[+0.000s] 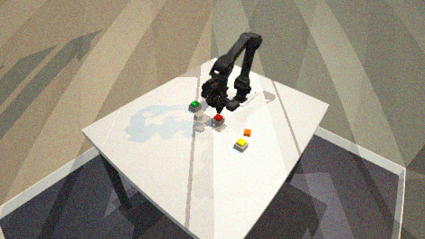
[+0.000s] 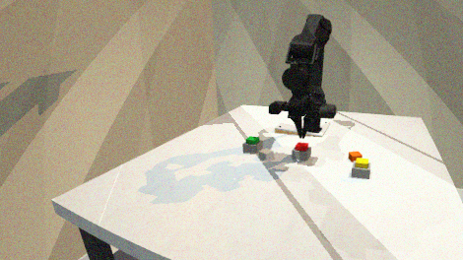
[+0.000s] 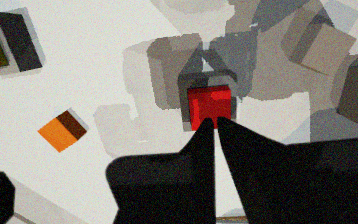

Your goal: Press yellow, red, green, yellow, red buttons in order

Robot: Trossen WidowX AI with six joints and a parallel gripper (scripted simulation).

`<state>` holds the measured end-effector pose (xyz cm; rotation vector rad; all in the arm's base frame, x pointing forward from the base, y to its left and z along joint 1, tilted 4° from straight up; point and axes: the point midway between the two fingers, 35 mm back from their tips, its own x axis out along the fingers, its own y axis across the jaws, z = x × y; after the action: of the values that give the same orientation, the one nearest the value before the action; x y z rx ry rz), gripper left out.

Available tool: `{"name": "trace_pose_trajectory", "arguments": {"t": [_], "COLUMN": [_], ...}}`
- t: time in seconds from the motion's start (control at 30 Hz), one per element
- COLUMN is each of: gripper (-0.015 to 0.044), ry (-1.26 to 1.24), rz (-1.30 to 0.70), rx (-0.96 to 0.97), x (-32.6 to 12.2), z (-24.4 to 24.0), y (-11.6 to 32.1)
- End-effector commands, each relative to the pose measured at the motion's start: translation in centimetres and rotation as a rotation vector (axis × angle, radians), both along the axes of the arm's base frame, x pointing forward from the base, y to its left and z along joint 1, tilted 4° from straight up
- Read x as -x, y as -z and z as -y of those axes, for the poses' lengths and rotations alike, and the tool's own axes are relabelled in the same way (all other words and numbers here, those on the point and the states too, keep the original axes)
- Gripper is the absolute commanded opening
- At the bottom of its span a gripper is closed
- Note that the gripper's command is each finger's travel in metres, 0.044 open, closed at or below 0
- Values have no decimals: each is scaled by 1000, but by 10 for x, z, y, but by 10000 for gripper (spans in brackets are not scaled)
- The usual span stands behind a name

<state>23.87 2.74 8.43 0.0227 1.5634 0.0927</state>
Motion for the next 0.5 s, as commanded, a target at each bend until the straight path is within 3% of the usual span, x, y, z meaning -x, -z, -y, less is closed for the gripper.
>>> {"name": "trace_pose_trajectory", "arguments": {"t": [0.0,0.2,0.47], "gripper": [20,20,20], "ry": [-3,-3,22], "rz": [4,4,15], "rx": [0,0,4], "x": [-1,0,-6], "z": [1,5,21], "y": [-10,-67,-68]}}
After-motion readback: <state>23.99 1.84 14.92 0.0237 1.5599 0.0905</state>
